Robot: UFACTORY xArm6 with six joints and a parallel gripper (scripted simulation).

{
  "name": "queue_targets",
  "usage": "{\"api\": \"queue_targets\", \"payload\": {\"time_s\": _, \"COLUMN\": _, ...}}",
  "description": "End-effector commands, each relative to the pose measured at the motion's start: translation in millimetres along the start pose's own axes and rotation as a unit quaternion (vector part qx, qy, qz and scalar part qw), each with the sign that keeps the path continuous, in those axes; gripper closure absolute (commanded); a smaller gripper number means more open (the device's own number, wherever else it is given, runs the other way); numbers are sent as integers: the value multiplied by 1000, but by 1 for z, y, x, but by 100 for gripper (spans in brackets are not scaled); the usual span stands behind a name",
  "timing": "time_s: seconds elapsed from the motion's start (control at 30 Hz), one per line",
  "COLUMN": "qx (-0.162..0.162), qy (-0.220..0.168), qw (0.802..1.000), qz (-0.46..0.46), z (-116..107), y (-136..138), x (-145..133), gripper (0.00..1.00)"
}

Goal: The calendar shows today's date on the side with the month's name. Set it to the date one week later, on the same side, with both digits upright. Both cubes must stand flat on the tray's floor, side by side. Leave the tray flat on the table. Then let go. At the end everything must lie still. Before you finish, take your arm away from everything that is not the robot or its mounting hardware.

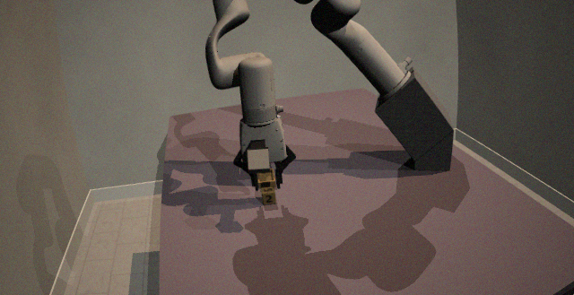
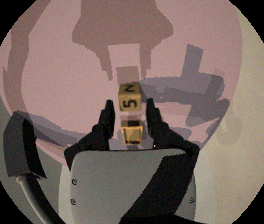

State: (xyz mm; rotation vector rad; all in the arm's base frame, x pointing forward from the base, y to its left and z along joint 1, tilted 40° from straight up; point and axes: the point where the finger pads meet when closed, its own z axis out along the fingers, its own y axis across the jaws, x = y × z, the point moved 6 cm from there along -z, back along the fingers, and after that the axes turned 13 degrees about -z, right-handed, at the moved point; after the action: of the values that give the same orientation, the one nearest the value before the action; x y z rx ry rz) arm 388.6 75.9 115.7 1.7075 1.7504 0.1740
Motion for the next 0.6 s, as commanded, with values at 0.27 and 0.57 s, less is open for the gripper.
{"api": "queue_targets", "payload": {"time_s": 0.27, "qx": -1, "qy": 1, "qw": 1000, "qz": 0, "z": 2, "y": 1, "x": 0, "gripper": 51}}
{"api": "queue_targets", "payload": {"time_s": 0.57, "qx": -1, "qy": 1, "qw": 1000, "qz": 0, "z": 11, "y": 1, "x": 0, "gripper": 51}}
